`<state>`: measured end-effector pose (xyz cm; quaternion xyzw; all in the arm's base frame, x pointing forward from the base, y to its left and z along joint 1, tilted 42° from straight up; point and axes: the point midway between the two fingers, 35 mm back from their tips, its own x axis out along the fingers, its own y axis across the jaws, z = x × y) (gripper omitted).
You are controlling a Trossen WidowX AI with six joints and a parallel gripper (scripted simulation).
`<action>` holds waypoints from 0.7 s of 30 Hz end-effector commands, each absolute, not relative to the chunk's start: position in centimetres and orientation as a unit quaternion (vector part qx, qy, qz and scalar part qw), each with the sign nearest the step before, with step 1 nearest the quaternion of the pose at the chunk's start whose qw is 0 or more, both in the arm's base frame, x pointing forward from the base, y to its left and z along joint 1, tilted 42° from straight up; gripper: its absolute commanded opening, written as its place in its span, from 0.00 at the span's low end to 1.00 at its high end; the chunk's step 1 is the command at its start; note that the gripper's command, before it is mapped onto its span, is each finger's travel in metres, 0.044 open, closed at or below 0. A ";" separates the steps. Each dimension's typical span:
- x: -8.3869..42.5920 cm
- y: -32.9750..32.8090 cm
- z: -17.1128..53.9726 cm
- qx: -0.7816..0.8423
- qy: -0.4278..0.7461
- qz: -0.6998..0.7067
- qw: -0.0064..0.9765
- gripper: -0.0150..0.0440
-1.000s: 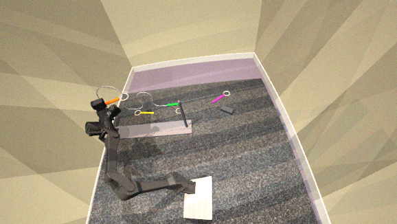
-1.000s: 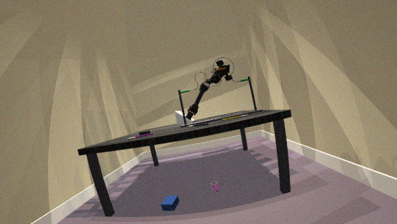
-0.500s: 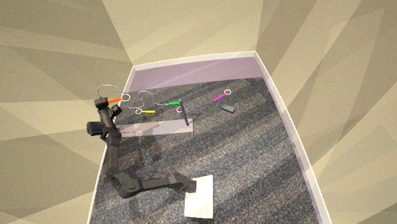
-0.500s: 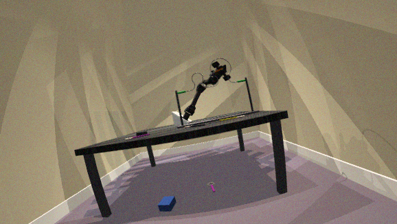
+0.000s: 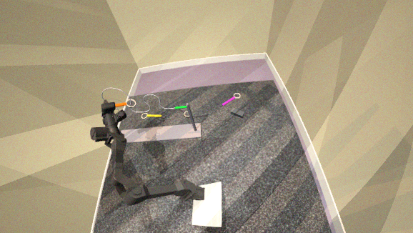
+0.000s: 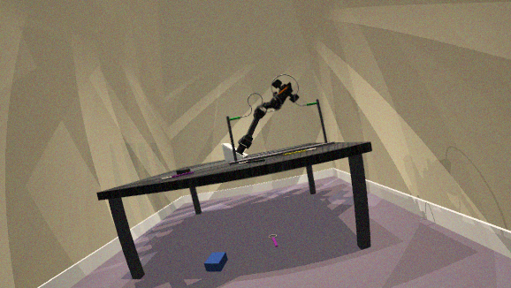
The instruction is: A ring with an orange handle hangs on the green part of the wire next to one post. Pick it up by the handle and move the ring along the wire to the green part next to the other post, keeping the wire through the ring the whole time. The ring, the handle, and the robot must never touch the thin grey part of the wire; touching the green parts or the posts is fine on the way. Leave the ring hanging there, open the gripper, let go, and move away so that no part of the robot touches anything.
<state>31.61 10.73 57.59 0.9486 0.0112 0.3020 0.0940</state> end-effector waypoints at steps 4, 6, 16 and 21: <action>31.6 10.6 57.7 0.950 0.005 0.302 0.073 0.00; 31.6 10.6 57.7 0.951 0.003 0.302 0.065 0.00; 31.5 11.5 57.7 0.952 0.000 0.302 0.053 0.00; 31.4 12.4 57.6 0.950 0.005 0.304 0.071 0.00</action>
